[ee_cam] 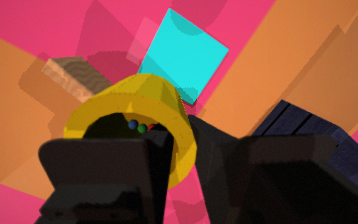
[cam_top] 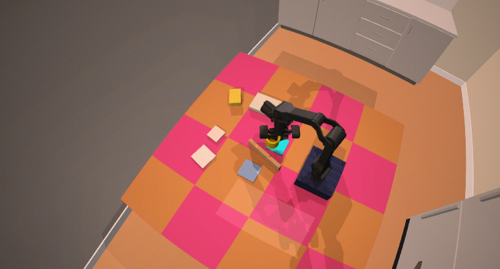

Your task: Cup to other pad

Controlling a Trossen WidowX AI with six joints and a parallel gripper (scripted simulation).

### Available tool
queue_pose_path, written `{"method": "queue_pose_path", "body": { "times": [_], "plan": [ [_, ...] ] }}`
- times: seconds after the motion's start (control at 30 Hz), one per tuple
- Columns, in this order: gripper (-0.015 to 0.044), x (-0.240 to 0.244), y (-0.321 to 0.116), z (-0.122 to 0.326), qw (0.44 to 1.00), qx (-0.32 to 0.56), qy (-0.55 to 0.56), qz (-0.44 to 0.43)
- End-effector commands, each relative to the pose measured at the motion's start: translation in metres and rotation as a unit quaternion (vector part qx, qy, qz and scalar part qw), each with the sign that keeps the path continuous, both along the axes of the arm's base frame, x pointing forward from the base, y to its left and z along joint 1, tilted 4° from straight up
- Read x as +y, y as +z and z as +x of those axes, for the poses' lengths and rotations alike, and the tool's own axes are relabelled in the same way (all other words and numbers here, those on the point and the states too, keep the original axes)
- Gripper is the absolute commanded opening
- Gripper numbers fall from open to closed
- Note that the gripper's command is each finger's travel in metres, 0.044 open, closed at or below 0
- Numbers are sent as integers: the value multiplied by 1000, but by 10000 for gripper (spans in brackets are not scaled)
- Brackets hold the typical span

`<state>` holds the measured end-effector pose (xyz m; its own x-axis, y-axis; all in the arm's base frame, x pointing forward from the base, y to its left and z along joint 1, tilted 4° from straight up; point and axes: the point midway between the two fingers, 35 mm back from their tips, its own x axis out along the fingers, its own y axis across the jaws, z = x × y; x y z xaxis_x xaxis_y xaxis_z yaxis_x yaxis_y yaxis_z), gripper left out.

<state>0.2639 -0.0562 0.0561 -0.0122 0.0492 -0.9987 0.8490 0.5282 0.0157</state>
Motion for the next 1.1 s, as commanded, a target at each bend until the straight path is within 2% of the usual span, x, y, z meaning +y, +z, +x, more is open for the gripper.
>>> {"method": "queue_pose_path", "body": {
  "times": [0.0,0.7,1.07],
  "plan": [
    [0,-8,0,-2,1000,1,1,-2],
    [0,-49,1,-14,1000,1,1,-4],
    [0,-49,-12,-13,1000,1,1,-4]
  ]
}}
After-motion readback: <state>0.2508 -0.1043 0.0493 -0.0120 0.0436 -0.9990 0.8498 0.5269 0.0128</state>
